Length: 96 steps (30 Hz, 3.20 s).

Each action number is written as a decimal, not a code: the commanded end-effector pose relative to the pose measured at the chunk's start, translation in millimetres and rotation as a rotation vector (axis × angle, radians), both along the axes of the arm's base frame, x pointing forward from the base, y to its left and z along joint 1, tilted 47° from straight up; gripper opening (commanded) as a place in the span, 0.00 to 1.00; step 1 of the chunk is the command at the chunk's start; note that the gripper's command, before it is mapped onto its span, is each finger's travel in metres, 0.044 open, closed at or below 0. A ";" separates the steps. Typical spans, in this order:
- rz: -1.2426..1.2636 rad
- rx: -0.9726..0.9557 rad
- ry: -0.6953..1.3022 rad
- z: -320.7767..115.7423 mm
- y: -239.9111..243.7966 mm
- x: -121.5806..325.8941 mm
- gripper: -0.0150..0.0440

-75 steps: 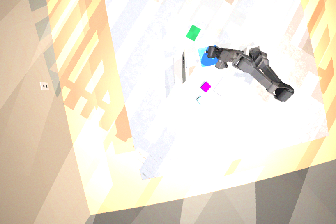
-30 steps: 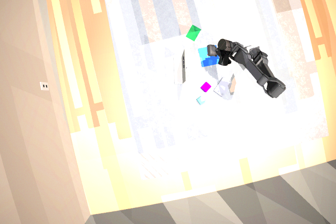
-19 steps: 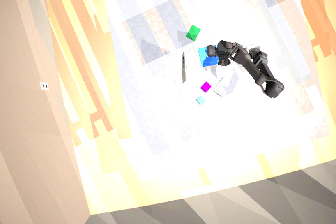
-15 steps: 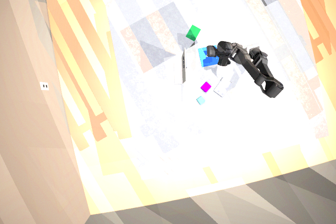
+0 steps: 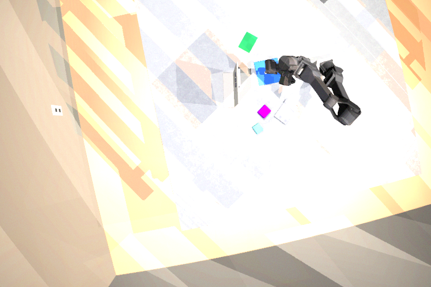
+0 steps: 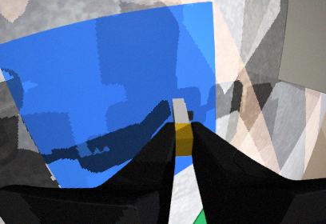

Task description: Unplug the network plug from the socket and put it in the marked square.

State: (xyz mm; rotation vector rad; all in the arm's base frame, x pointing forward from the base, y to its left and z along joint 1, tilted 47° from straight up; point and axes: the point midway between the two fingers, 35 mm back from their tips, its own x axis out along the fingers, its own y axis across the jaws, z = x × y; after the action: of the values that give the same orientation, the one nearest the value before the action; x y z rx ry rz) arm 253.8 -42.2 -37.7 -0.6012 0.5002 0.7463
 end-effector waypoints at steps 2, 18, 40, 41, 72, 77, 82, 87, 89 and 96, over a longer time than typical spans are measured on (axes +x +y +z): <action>-0.004 0.006 0.013 -3.4 2.9 -2.4 0.25; 0.000 0.004 0.006 -2.9 5.6 1.0 0.25; -0.001 0.003 0.009 -0.3 2.2 -2.4 0.52; -0.001 0.003 0.009 0.2 1.6 -3.1 0.52; -0.003 0.001 0.017 16.5 -17.9 -16.9 0.52; -0.003 -0.001 0.019 19.5 -22.8 -16.9 0.52; -0.002 -0.002 0.020 22.8 -27.6 -17.1 0.52; -0.002 -0.003 0.021 26.3 -32.4 -17.5 0.52; -0.002 -0.003 0.022 27.8 -34.2 -17.7 0.52; -0.002 -0.004 0.023 33.2 -40.7 -18.6 0.52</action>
State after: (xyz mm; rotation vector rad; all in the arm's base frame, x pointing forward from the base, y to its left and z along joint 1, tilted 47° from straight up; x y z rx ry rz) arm 234.8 -79.7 -8.6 -0.5886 0.5307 0.7499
